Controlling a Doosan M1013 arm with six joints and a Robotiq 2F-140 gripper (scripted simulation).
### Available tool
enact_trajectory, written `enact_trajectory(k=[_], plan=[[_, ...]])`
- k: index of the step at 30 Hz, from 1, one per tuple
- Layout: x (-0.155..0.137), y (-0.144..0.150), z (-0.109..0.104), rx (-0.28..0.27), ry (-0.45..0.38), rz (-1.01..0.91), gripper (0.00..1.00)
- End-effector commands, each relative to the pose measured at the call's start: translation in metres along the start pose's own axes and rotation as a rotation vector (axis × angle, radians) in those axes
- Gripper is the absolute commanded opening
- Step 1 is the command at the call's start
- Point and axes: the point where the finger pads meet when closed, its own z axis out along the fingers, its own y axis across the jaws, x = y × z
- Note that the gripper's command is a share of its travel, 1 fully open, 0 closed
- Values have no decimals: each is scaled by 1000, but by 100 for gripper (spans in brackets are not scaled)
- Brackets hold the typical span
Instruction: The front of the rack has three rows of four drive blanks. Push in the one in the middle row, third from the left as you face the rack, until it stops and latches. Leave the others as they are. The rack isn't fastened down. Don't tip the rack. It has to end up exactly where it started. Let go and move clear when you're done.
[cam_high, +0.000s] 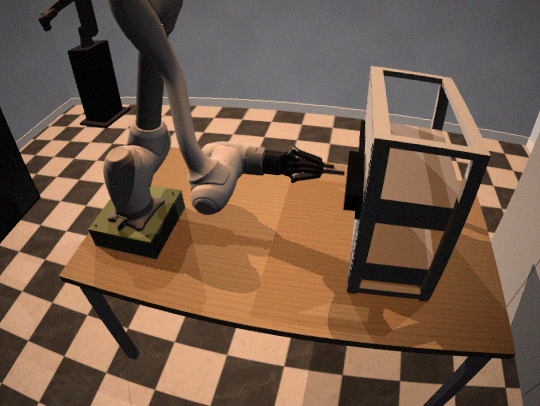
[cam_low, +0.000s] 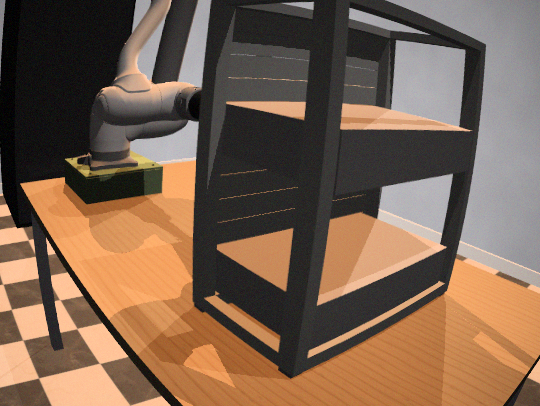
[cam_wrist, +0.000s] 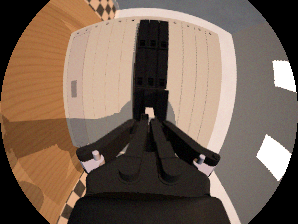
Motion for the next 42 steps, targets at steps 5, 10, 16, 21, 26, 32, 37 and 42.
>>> enact_trajectory(k=[5, 10, 16, 21, 26, 32, 37, 42], plan=[[0, 0, 0, 0, 0, 0, 0], [0, 0, 0, 0, 0, 0, 0], [0, 0, 0, 0, 0, 0, 0], [0, 0, 0, 0, 0, 0, 0], [0, 0, 3, 0, 0, 0, 0], [0, 0, 10, 0, 0, 0, 0], [0, 0, 10, 0, 0, 0, 0], [0, 0, 10, 0, 0, 0, 0]])
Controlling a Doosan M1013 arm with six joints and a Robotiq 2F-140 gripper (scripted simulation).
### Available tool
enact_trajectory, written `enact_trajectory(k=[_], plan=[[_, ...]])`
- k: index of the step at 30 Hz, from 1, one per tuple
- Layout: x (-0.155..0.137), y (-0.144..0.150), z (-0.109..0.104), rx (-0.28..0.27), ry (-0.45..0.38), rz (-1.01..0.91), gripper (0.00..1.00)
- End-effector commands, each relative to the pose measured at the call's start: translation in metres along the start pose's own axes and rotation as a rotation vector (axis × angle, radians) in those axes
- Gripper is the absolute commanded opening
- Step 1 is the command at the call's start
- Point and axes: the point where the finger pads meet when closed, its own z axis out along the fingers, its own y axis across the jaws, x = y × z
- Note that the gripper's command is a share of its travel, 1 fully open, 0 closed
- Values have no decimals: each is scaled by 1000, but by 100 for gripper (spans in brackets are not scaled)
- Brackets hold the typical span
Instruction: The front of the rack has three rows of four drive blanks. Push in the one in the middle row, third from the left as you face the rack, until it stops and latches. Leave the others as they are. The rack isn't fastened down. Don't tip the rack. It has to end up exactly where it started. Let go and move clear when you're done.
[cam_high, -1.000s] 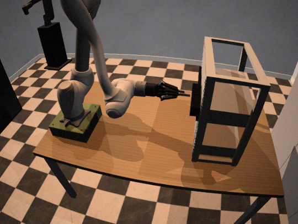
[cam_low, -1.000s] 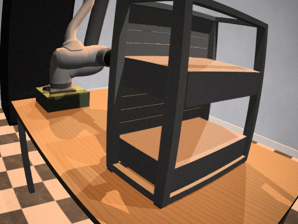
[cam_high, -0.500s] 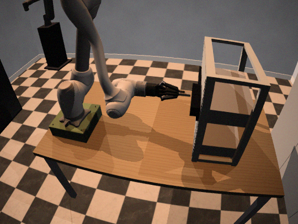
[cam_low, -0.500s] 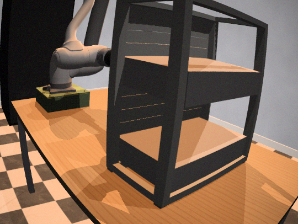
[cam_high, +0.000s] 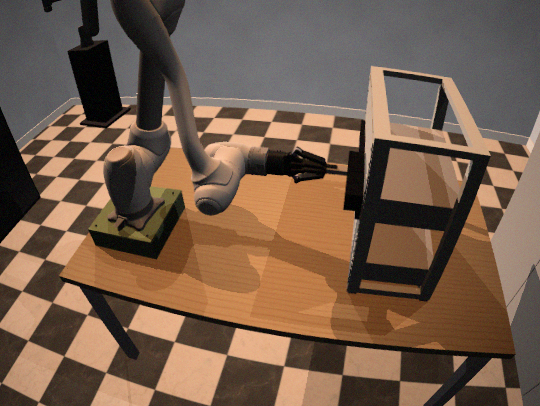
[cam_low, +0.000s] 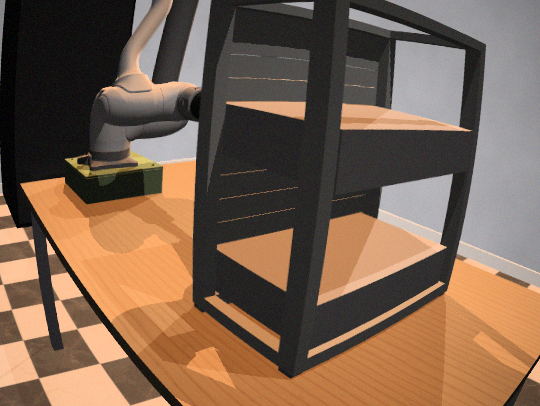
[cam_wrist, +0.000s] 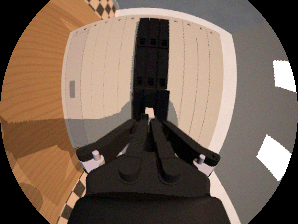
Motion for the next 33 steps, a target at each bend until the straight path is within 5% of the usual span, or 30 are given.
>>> enact_trajectory(k=[1, 33], plan=[[0, 0, 0, 0, 0, 0, 0], [0, 0, 20, 0, 0, 0, 0]])
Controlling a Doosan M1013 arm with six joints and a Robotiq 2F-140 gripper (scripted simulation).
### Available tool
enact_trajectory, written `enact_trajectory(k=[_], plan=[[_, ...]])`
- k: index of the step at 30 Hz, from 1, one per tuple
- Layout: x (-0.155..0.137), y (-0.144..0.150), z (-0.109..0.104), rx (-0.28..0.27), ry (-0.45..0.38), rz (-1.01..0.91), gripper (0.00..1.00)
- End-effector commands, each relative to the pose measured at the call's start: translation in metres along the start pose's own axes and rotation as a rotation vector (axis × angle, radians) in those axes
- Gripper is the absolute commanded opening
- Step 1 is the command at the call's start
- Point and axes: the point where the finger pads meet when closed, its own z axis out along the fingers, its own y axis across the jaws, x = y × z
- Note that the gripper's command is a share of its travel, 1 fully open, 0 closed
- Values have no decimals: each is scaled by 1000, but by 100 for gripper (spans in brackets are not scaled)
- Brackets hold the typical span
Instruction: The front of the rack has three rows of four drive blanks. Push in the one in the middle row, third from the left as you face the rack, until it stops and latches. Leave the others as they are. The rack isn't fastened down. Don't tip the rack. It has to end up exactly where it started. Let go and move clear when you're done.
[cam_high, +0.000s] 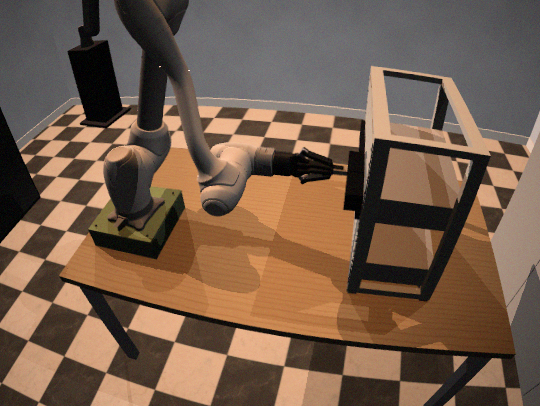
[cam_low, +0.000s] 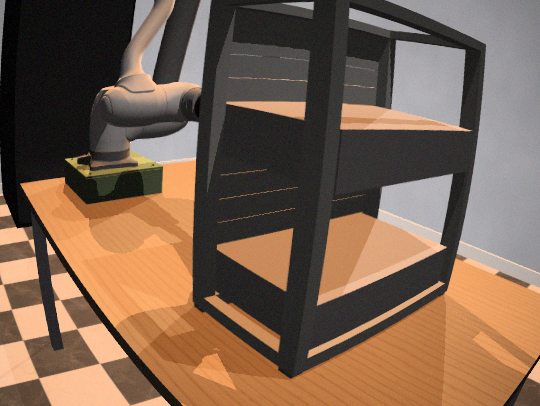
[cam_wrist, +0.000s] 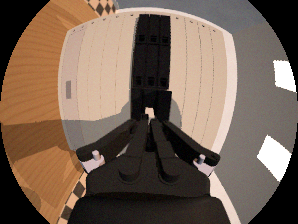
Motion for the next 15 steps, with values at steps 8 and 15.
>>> enact_trajectory(k=[8, 15], plan=[[0, 0, 1, 0, 0, 0, 0], [0, 0, 3, 0, 0, 0, 0]])
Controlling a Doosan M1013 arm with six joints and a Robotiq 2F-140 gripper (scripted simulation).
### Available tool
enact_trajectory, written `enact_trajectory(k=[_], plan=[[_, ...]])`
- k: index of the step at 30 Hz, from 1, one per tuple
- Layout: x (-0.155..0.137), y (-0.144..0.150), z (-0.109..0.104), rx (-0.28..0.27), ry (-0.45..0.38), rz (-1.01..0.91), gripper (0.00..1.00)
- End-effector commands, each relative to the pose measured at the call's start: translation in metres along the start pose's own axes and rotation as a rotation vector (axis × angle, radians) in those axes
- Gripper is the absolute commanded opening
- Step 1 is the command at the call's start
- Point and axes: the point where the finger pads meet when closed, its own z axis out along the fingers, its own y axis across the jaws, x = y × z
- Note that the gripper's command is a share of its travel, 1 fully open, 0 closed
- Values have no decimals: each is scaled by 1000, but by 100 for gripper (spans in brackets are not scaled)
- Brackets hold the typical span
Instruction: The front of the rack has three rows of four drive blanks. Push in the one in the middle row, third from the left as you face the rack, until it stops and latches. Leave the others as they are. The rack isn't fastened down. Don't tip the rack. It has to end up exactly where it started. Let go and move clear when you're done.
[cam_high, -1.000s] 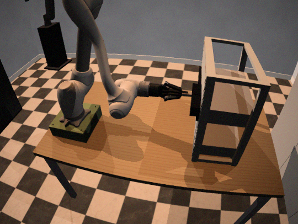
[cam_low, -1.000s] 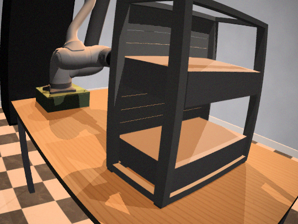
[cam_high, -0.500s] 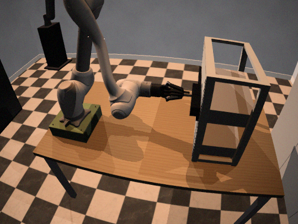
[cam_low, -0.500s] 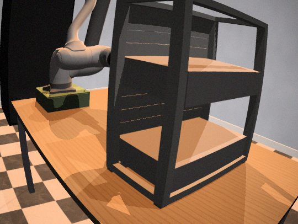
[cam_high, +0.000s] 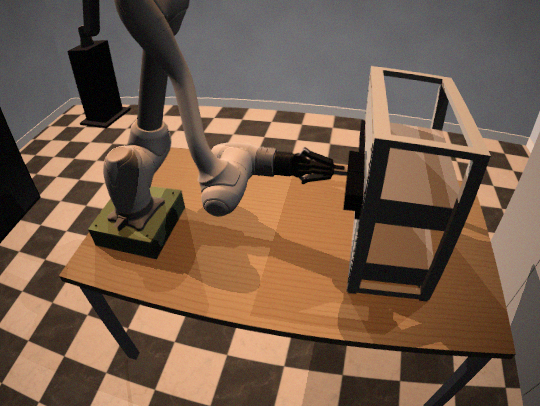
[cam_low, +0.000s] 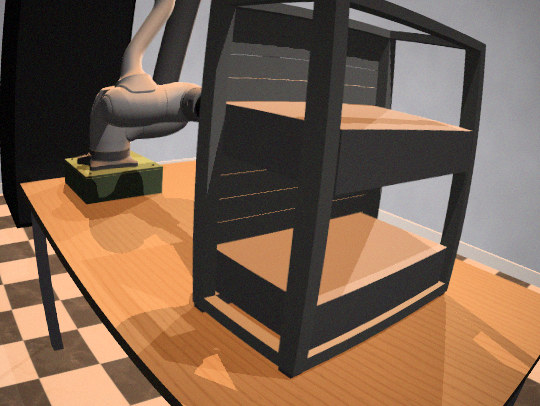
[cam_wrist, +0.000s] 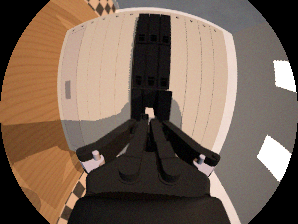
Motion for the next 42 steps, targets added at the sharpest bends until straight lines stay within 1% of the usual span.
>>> enact_trajectory(k=[1, 42], plan=[[0, 0, 0, 0, 0, 0, 0], [0, 0, 6, 0, 0, 0, 0]])
